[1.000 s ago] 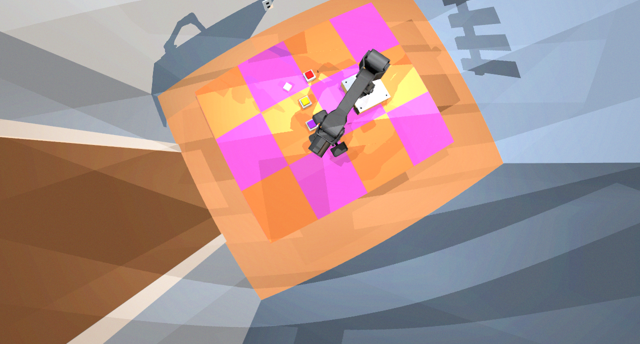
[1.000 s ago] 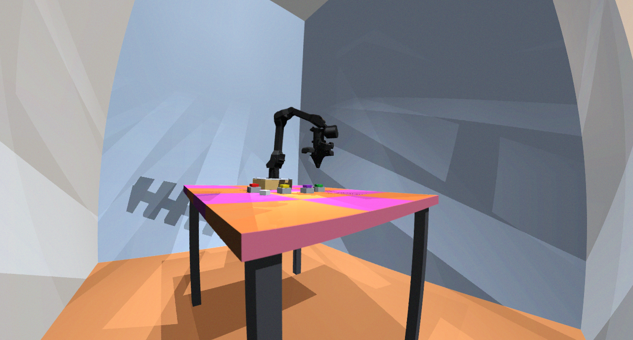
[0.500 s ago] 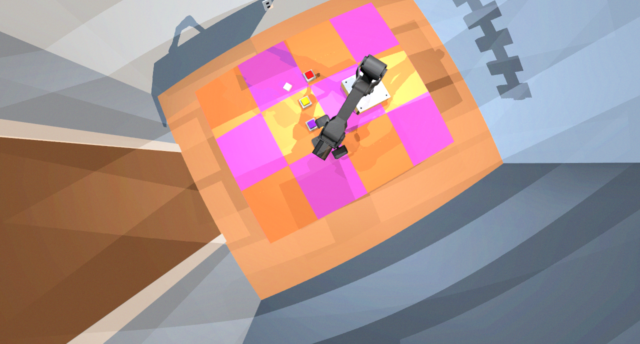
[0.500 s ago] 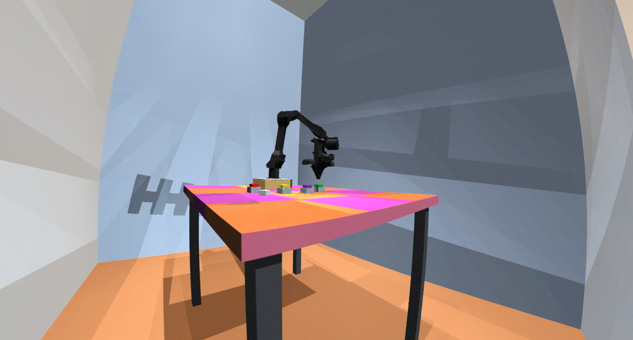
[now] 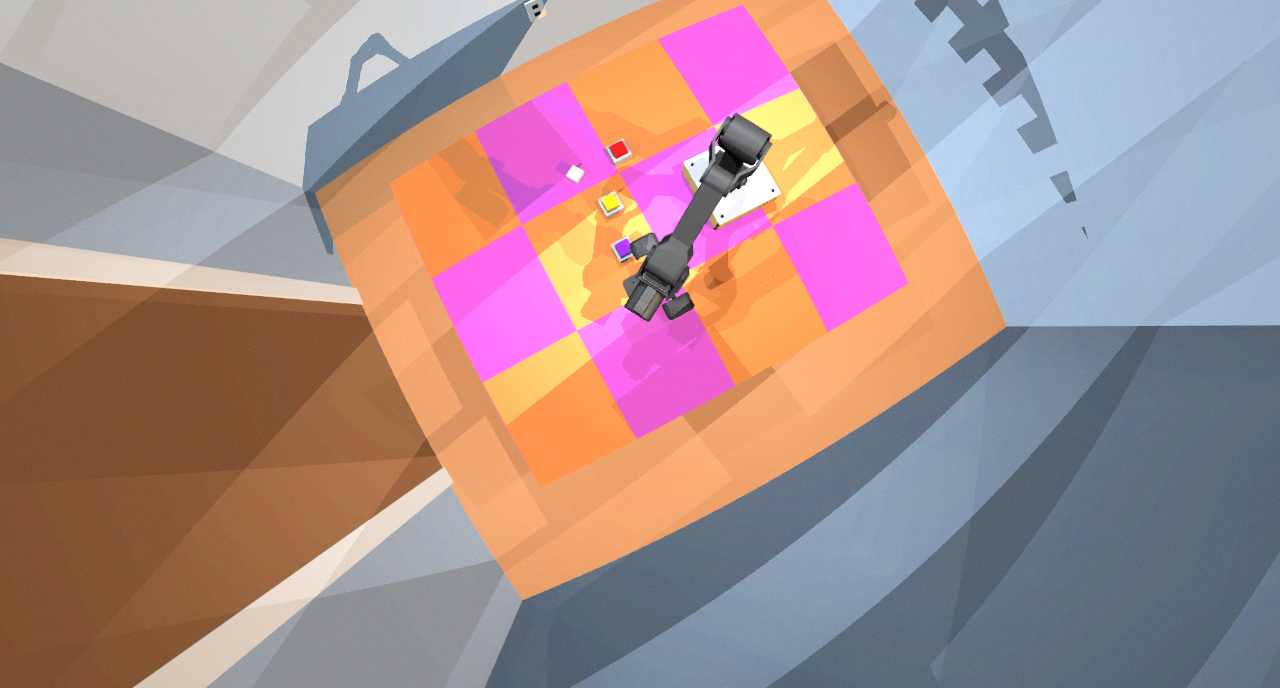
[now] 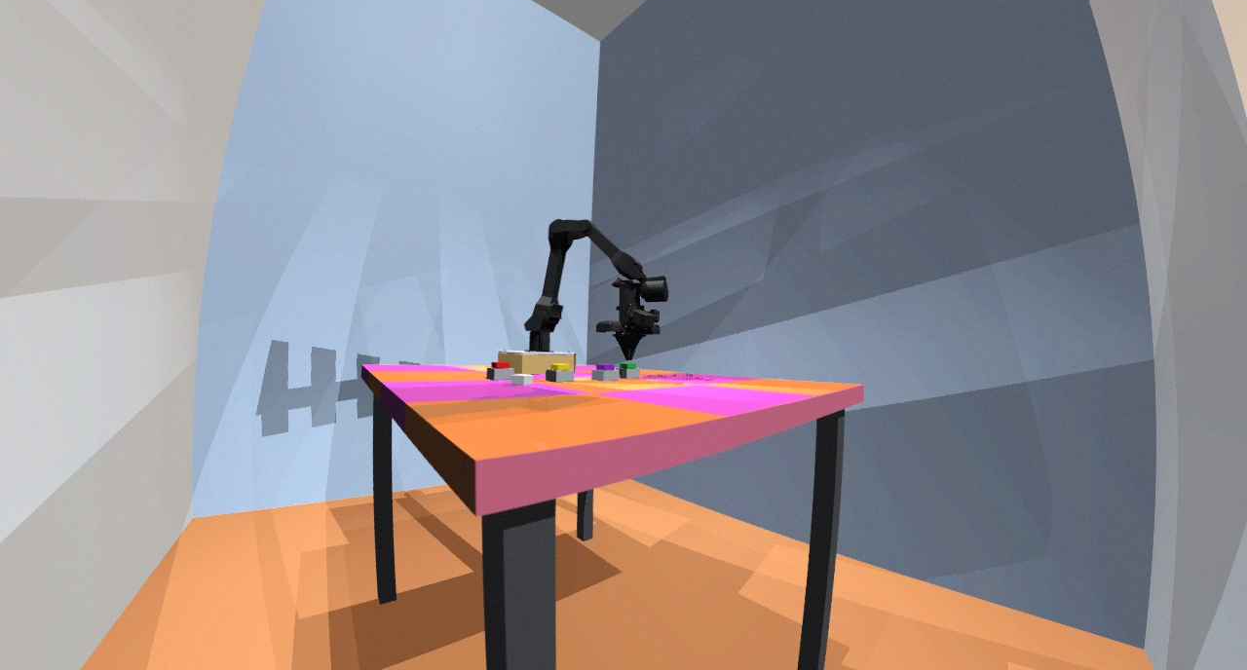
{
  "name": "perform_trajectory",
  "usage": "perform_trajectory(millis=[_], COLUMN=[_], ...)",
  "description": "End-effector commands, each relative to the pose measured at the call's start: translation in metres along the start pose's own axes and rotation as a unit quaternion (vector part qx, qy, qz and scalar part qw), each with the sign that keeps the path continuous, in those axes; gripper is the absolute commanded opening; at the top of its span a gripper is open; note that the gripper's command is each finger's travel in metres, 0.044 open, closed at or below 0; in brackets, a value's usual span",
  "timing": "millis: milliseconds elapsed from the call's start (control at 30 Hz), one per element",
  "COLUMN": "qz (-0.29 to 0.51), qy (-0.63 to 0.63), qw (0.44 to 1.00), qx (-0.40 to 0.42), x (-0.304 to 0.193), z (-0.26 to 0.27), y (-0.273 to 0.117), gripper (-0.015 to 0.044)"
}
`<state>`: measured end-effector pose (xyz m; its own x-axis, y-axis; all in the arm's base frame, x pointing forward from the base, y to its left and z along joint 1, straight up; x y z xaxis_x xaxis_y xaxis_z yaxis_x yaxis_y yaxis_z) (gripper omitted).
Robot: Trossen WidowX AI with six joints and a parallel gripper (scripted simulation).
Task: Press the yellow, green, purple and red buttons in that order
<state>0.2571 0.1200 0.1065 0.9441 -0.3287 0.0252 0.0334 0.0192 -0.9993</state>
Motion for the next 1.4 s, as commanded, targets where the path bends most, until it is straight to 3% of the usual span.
perform_trajectory(millis=[0, 900, 1033, 1233, 1367], qz=[0.005, 0.005, 0.005, 0.005, 0.005], qy=[0.003, 0.003, 0.003, 0.003, 0.003], qw=[1.0, 1.0, 1.0, 1.0, 1.0], qx=[-0.005, -0.005, -0.004, -0.005, -0.004], x=[-0.001, -0.002, -0.001, -0.001, 0.0], z=[-0.001, -0.002, -0.001, -0.001, 0.0], y=[0.011, 0.018, -0.014, -0.019, -0.068], gripper=[0.002, 0.002, 0.002, 0.002, 0.002])
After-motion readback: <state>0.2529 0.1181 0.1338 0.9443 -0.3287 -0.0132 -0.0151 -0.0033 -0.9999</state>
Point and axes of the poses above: the point midway between the two fingers, 35 mm back from their tips, its own y axis out along the fingers, its own z axis across the jaws, x = y × z, the point moved 8 cm from there along -y, back along the fingers, and after that the axes turned 15 degrees about y, right-handed, at the moved point
